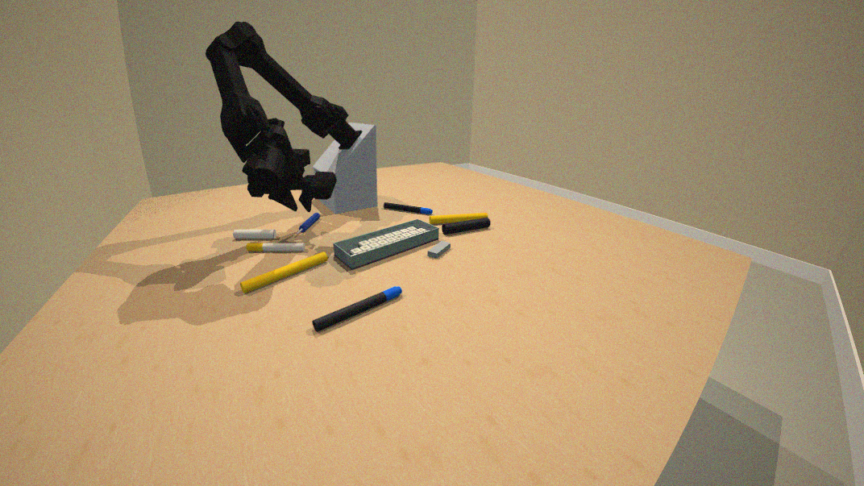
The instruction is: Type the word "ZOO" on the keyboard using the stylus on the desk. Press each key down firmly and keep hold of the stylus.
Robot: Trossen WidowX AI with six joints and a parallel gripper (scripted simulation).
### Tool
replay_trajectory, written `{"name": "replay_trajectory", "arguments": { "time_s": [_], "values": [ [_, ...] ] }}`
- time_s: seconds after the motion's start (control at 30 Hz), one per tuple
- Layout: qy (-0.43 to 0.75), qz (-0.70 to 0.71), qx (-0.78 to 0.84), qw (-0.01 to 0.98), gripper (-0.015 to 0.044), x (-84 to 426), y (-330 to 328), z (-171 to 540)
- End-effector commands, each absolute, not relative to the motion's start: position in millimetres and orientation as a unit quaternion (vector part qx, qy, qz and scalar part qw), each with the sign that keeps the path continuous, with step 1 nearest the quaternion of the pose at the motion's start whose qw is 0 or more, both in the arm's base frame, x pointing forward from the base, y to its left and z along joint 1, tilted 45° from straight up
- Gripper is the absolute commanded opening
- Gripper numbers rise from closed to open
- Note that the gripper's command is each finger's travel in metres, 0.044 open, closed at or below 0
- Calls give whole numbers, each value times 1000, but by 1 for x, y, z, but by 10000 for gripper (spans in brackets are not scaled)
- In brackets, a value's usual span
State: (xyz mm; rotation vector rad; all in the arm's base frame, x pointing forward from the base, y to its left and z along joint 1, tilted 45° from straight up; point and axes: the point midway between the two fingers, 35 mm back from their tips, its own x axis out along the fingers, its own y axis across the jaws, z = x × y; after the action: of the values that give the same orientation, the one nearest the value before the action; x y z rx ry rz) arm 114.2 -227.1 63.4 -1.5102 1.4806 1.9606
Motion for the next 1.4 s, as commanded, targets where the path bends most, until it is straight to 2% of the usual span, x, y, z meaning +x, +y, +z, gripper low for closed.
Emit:
{"name": "replay_trajectory", "arguments": {
  "time_s": [0.0,1.37],
  "values": [
    [507,676,-519,128,150,114,-229,60],
    [508,676,-518,128,150,111,-251,38]
  ]
}}
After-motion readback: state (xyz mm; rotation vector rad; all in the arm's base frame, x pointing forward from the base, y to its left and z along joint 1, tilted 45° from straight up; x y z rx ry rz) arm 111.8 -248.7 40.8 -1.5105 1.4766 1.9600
